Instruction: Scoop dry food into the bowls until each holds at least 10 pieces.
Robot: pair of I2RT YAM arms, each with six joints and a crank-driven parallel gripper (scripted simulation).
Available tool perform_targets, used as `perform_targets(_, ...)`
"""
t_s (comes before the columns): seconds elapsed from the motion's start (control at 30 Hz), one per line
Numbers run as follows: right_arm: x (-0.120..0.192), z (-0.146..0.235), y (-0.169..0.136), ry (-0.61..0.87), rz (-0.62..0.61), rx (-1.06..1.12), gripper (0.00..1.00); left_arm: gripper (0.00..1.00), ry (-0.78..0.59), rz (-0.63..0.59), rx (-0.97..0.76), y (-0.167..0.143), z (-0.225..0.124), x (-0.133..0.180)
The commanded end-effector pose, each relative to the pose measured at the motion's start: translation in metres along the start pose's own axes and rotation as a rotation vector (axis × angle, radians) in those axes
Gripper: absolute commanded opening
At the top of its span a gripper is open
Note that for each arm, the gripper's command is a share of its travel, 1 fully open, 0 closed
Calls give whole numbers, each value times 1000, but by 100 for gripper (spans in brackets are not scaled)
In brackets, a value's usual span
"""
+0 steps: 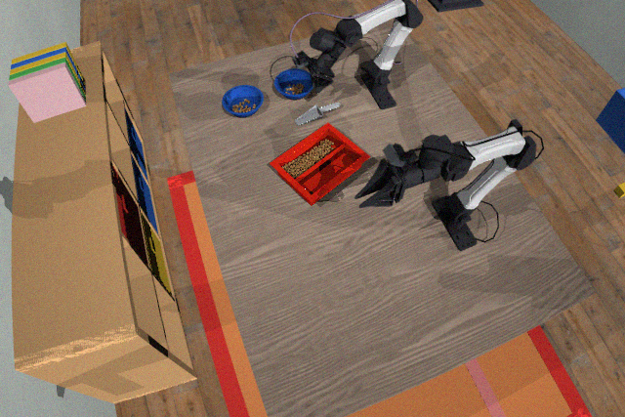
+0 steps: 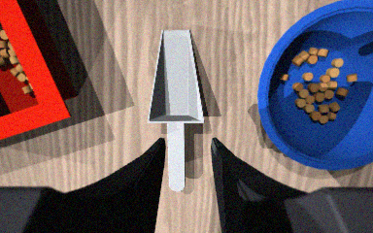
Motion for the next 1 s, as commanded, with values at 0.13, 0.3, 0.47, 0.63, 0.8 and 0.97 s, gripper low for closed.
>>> perform_targets(0.13,3,7,51,55,-243,-12,35,27,32,-77,7,24,9,-2)
perform_targets(0.3,23,6,78,77,-410,-26,35,27,27,-74,7,23,6,-3)
perform_targets(0.47,42,5,102,95,-559,-33,35,27,24,-82,8,25,5,0)
perform_targets(0.63,44,5,113,104,-609,-40,35,27,27,-73,6,21,6,0)
perform_targets(0.8,73,4,134,122,-766,-45,35,27,37,-71,8,21,9,-2)
perform_targets(0.97,90,1,152,132,-882,-50,35,27,25,-33,9,5,4,-2)
Point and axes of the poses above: on each arm, the point where the finger pads meet when closed, its own x axis back along the fingers, its own z axis across the jaws, y = z × x, the point moved 8 cm from there along x, back along the fingers, and after that the axes turned 15 degrees about -x, right-handed, at the moved point
